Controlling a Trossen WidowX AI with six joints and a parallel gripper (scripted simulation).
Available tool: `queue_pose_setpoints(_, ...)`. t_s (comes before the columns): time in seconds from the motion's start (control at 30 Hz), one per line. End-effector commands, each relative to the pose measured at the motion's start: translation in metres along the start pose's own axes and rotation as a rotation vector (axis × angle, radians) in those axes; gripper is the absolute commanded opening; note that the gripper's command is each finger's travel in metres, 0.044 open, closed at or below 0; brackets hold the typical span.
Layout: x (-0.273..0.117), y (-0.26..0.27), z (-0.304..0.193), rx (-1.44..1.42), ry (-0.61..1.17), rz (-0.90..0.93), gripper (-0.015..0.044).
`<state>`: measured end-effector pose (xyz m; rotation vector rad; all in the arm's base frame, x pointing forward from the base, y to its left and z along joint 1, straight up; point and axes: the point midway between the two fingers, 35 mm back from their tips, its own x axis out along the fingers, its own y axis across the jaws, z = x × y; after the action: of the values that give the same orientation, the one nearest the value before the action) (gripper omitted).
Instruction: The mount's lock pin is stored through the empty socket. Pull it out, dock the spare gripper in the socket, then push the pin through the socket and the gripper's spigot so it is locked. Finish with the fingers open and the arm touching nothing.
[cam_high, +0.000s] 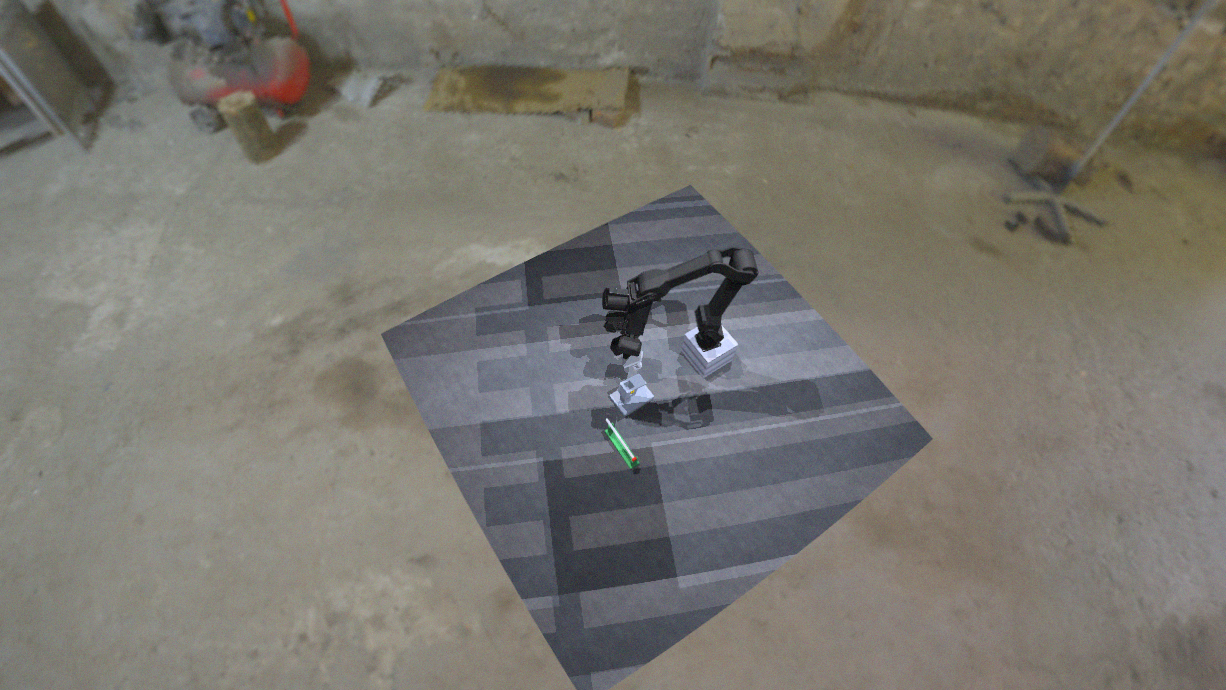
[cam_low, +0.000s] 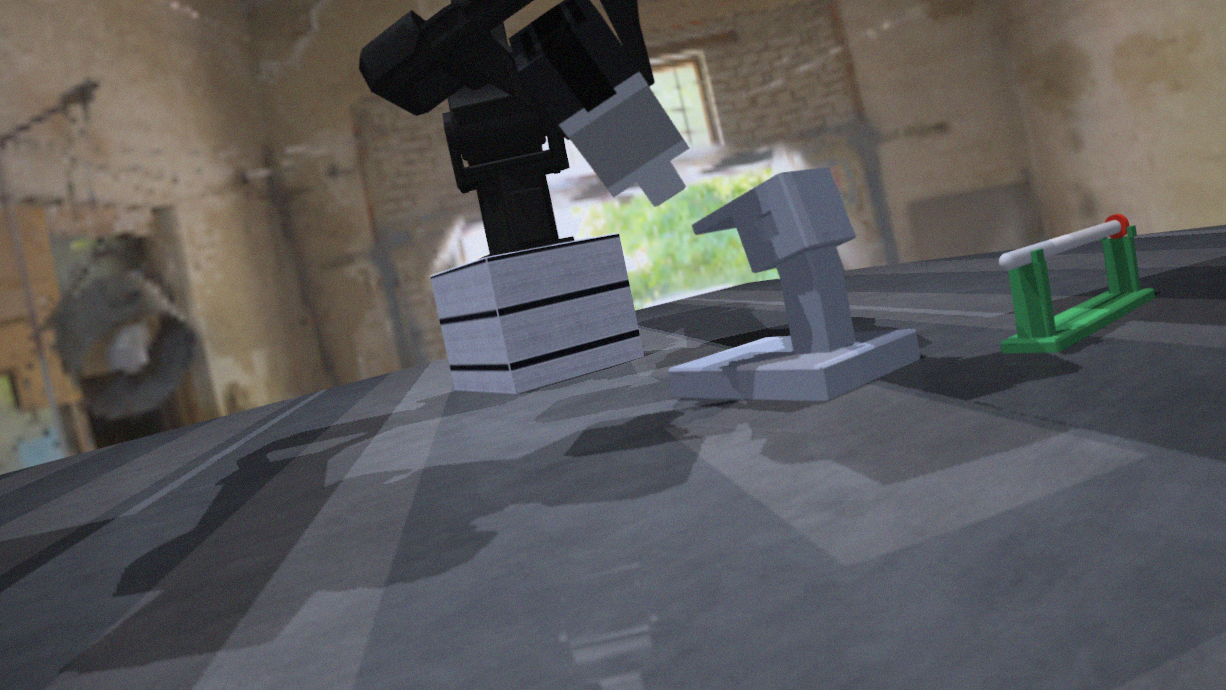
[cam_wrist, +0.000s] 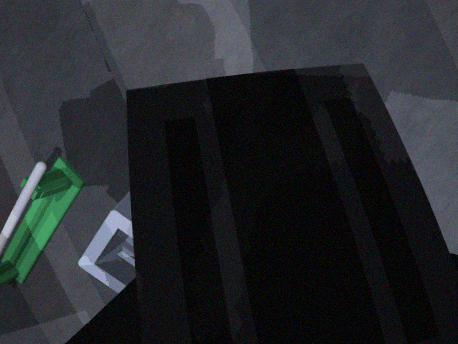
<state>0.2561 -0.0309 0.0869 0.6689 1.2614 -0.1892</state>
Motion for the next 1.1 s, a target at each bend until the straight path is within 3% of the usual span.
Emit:
queue_pose_setpoints(0.0,-0.002,0.005,-0.002,-0.072,-0.046,0.006,0.0000)
queue_pose_setpoints(1.07,-0.012,0.046,-0.029,-0.598,-0.418,0.068,0.0000)
